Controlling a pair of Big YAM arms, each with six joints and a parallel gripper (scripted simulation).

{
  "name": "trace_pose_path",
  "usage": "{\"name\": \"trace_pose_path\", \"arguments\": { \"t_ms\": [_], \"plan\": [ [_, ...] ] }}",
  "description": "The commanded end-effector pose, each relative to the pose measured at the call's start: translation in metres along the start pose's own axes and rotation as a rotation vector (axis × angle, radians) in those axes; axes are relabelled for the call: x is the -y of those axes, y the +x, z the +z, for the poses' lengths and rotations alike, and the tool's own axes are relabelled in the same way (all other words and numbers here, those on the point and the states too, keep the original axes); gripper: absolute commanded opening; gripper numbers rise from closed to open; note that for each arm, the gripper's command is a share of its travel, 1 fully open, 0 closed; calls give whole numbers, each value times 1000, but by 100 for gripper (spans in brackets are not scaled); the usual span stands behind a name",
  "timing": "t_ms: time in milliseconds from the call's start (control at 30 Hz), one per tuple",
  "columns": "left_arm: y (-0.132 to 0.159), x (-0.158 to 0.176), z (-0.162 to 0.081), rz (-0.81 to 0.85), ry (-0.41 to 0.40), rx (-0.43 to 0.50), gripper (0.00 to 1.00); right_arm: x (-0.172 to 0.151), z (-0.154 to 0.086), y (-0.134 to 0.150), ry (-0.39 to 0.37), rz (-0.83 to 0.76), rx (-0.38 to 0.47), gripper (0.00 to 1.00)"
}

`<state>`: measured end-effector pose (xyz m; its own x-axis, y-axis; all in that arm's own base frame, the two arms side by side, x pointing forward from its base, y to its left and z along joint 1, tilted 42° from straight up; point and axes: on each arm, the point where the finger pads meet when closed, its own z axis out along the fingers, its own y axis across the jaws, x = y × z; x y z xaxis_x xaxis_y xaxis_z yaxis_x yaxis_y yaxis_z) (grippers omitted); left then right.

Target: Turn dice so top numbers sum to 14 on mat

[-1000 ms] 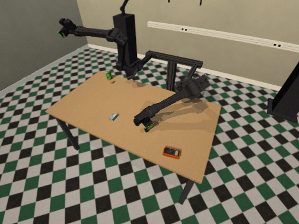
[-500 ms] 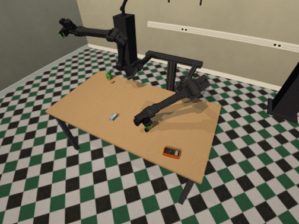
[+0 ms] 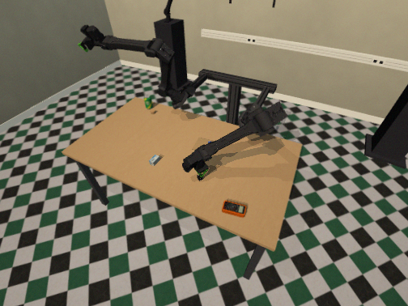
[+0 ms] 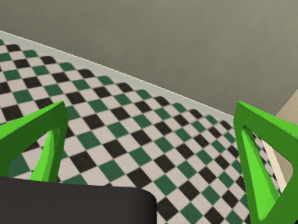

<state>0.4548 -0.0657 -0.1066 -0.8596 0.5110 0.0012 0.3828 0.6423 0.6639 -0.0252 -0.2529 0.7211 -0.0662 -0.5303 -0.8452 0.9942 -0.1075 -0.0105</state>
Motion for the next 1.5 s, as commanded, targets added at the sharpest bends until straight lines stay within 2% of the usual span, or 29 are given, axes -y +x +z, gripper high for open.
{"name": "trace_pose_path", "arguments": {
  "t_ms": [0, 733, 1467],
  "plan": [
    [2, -1, 5, 0, 2, 0, 45, 3, -9, -22, 6, 8, 53, 100],
    [1, -2, 5, -2, 1, 2, 45, 3, -9, -22, 6, 8, 53, 100],
    [-4, -4, 35, -9, 0, 3, 45, 3, -9, -22, 6, 8, 53, 100]
  ]
}}
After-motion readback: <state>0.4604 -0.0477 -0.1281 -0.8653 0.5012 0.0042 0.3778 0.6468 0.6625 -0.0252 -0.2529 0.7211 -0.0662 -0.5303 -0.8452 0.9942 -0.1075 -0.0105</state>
